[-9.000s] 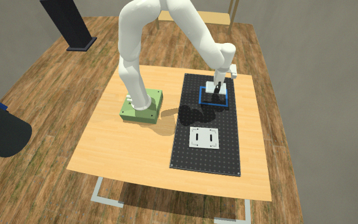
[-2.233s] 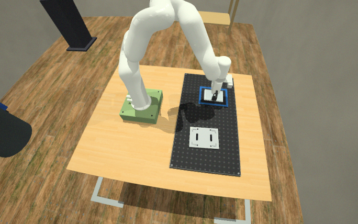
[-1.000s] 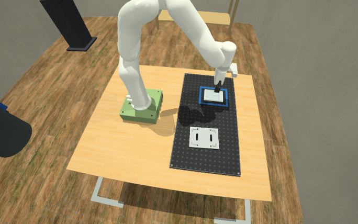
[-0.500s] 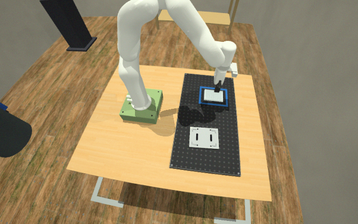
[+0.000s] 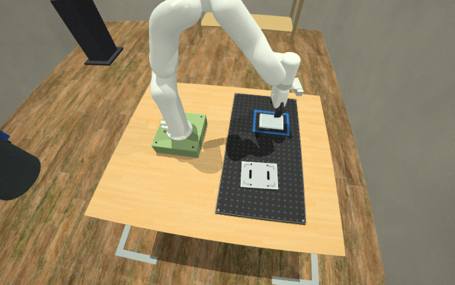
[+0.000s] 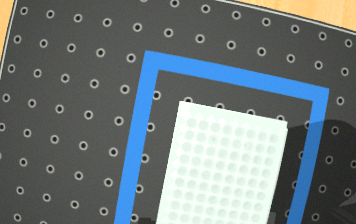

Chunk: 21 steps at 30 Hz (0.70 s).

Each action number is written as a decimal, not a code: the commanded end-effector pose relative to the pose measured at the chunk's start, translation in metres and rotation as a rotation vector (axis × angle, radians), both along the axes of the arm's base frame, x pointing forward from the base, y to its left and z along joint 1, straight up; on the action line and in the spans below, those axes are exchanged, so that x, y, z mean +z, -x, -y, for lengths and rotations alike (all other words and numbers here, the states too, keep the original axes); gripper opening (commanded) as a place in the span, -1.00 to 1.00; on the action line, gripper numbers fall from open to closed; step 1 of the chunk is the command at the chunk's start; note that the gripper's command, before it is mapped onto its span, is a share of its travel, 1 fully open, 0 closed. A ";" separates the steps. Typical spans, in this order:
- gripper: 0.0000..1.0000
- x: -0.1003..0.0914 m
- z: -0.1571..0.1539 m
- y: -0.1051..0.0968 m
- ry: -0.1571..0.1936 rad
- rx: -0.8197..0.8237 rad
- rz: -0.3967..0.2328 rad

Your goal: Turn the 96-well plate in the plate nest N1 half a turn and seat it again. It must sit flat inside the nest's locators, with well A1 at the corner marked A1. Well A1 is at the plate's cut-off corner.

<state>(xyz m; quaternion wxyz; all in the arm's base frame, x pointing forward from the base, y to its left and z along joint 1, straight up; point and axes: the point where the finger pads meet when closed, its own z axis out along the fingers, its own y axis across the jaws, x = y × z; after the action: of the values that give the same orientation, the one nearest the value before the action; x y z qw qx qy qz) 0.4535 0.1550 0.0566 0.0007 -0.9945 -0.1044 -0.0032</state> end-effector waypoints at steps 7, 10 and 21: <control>1.00 0.002 0.000 -0.001 0.004 0.298 0.005; 1.00 0.002 0.000 -0.001 0.004 0.398 0.005; 1.00 0.002 0.000 -0.001 0.008 0.765 0.006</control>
<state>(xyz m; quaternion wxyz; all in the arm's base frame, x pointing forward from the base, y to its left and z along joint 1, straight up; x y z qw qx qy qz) 0.4535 0.1550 0.0566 -0.0003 -0.9140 -0.4056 -0.0032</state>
